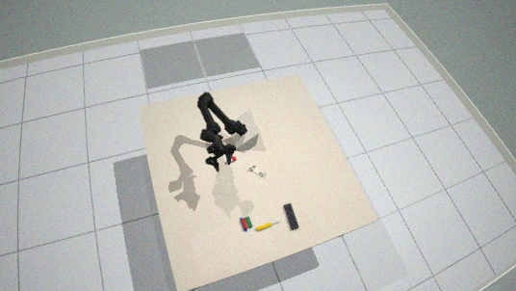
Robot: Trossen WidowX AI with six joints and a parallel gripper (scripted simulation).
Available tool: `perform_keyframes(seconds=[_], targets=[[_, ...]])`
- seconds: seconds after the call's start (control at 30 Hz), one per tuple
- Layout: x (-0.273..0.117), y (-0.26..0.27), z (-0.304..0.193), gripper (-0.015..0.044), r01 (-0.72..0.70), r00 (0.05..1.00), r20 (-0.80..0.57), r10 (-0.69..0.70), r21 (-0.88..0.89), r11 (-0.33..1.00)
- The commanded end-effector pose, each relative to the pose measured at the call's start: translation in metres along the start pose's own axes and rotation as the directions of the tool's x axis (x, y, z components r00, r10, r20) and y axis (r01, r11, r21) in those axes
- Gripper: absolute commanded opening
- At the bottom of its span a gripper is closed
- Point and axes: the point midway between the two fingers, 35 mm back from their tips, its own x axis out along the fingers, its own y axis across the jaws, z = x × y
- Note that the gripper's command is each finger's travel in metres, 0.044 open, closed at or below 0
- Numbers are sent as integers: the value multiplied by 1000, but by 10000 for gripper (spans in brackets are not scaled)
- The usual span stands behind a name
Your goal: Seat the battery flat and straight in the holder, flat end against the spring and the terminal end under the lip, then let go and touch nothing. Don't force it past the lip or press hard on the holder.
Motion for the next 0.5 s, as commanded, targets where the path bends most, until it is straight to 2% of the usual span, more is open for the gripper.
perform_keyframes(seconds=[0.0,0.03,0.1,0.17,0.2,0.33,0.47], targets=[[1,-1,-4,374,6,1000,-18,-6,16,1000],[3,-2,-17,348,29,997,-74,-24,62,998],[4,-9,-65,295,149,958,-272,-92,199,969],[-5,-17,-113,249,328,867,-469,-169,280,902],[-12,-21,-131,249,409,816,-542,-203,290,865],[-47,-35,-186,249,680,587,-738,-333,226,698],[-91,-51,-218,249,865,332,-819,-469,65,498]])
